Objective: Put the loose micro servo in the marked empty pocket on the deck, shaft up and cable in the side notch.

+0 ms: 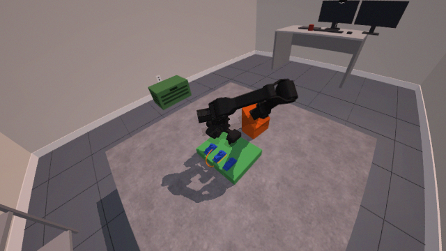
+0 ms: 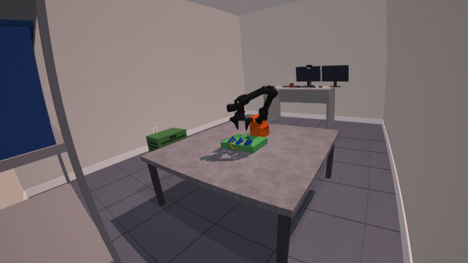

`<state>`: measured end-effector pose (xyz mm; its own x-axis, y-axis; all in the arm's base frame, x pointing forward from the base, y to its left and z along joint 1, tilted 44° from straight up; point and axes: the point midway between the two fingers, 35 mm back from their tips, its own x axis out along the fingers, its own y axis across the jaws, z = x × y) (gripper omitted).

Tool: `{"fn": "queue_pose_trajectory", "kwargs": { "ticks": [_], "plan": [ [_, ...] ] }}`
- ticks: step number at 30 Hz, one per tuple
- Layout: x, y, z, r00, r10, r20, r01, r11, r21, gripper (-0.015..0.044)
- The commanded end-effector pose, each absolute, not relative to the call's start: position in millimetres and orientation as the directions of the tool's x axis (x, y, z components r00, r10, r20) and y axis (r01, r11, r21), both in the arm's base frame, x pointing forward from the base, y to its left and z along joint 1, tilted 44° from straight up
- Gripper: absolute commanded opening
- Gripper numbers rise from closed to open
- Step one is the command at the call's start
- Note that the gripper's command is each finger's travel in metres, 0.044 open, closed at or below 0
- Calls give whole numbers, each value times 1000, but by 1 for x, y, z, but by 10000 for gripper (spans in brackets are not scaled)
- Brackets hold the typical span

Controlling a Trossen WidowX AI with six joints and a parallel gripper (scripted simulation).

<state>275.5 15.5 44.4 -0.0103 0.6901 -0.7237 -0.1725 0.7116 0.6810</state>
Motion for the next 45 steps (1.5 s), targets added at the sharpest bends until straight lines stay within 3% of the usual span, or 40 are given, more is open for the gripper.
{"fn": "queue_pose_trajectory", "kwargs": {
  "ticks": [1,14,45],
  "plan": [
    [234,0,55,-20,693,-721,-170,708,685,440],
    [234,-31,88,-10,694,-720,-166,708,686,440],
    [234,-31,88,-10,694,-720,-166,708,686,440]
  ]
}}
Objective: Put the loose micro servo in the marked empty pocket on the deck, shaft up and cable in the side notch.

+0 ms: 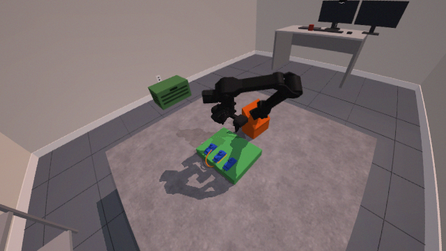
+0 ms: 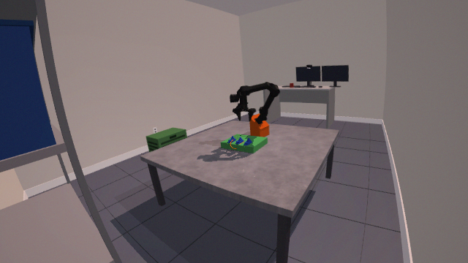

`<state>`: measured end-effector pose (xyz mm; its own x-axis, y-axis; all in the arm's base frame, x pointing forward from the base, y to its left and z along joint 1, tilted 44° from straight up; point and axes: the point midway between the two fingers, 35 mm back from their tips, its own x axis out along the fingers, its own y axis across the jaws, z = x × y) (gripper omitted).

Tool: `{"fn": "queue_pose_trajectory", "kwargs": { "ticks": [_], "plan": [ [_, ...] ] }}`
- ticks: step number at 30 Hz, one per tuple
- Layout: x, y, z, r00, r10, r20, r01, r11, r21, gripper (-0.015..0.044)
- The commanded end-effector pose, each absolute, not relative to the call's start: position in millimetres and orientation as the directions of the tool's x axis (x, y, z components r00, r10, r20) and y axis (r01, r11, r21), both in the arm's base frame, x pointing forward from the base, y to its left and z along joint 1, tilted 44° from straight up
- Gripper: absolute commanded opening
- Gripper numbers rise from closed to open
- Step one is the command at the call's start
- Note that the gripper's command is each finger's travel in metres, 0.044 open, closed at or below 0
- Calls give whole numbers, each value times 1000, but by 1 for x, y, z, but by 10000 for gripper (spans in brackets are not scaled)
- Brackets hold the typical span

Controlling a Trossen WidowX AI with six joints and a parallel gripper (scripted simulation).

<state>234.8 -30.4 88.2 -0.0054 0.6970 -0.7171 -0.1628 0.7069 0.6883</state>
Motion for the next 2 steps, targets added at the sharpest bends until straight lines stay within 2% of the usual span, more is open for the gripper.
{"fn": "queue_pose_trajectory", "kwargs": {
  "ticks": [1,2],
  "plan": [
    [234,-31,88,-10,694,-720,-166,708,686,440],
    [234,-31,88,-10,694,-720,-166,708,686,440]
  ]
}}
